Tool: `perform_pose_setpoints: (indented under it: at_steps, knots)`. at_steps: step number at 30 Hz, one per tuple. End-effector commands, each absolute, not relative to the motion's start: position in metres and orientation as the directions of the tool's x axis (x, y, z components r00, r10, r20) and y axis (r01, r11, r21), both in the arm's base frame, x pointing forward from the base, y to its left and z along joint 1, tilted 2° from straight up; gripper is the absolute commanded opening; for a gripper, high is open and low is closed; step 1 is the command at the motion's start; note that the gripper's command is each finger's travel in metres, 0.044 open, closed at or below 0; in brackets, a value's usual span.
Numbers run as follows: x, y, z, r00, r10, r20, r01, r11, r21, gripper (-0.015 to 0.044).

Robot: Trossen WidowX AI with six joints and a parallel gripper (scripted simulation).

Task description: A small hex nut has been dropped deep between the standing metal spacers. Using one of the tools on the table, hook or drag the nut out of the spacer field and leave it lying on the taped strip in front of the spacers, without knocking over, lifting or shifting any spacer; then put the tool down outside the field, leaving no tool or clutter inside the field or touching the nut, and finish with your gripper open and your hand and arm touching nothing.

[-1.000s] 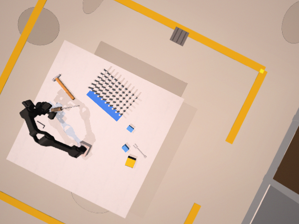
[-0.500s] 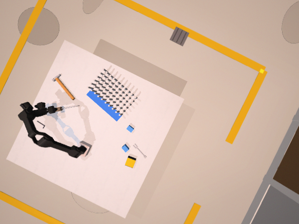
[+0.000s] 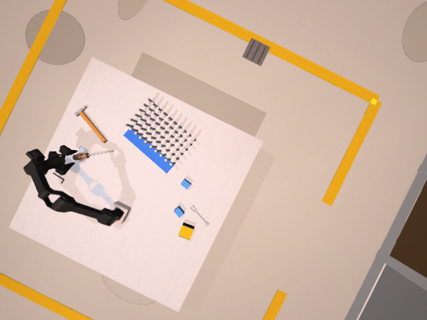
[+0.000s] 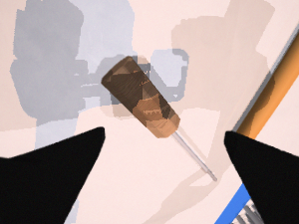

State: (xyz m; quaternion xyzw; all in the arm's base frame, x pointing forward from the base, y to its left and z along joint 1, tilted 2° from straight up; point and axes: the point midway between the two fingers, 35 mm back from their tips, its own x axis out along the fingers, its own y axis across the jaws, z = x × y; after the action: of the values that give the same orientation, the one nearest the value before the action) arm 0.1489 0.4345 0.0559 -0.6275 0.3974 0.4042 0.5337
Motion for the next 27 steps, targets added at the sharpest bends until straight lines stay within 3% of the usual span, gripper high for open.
perform_pose_setpoints:
  at_steps: [1, 16, 22, 27]
  knots:
    - [0.1442, 0.438, 0.0655, 0.453, -0.049, -0.89, -0.677, -0.669, -0.307, 0.044]
    - [0.1442, 0.438, 0.0655, 0.453, -0.049, -0.89, -0.677, -0.669, -0.307, 0.044]
    - [0.1442, 0.438, 0.0655, 0.453, -0.049, -0.89, -0.677, -0.669, -0.307, 0.0282]
    - [0.1442, 0.438, 0.0655, 0.453, -0.049, -0.89, -0.677, -0.669, -0.307, 0.028]
